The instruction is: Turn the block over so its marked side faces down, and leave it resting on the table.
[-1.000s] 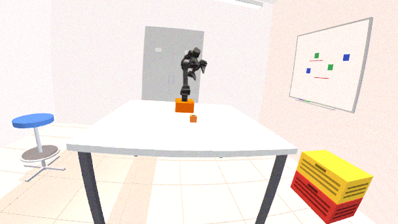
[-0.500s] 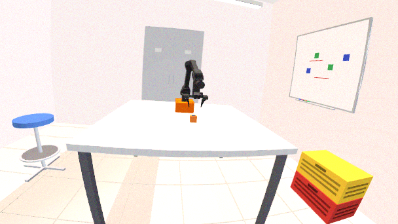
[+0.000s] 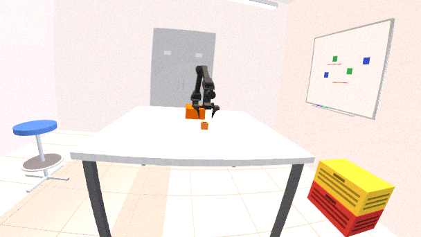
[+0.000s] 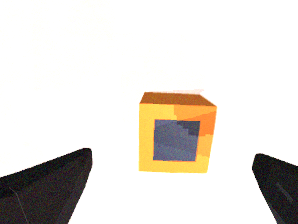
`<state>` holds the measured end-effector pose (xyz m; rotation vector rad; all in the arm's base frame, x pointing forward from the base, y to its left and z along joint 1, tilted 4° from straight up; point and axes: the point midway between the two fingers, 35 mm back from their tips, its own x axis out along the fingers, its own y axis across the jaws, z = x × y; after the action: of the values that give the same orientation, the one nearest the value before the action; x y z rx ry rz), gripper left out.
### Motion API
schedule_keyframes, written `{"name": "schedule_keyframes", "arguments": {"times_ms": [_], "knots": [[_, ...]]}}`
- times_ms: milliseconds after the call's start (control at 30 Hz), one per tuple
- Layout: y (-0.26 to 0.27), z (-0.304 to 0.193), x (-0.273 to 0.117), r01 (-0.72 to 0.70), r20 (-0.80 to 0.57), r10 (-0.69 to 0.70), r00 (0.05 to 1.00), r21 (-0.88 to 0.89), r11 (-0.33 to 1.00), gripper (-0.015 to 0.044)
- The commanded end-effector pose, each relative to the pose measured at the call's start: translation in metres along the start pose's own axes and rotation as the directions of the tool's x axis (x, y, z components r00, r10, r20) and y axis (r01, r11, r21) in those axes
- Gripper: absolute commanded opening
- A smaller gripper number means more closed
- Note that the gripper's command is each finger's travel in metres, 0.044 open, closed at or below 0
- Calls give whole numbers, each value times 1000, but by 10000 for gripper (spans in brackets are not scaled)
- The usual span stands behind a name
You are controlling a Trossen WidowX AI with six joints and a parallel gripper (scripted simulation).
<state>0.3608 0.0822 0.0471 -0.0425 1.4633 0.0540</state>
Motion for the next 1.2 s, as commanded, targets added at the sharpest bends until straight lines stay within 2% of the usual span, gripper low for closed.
{"name": "schedule_keyframes", "arguments": {"times_ms": [0, 967, 1167], "knots": [[-2, -2, 13, 6, -7, -6, 1000, -4, 1000, 440], [-2, -2, 50, 6, -7, -6, 1000, -4, 1000, 440], [-2, -2, 50, 6, -7, -6, 1000, -4, 1000, 282]]}}
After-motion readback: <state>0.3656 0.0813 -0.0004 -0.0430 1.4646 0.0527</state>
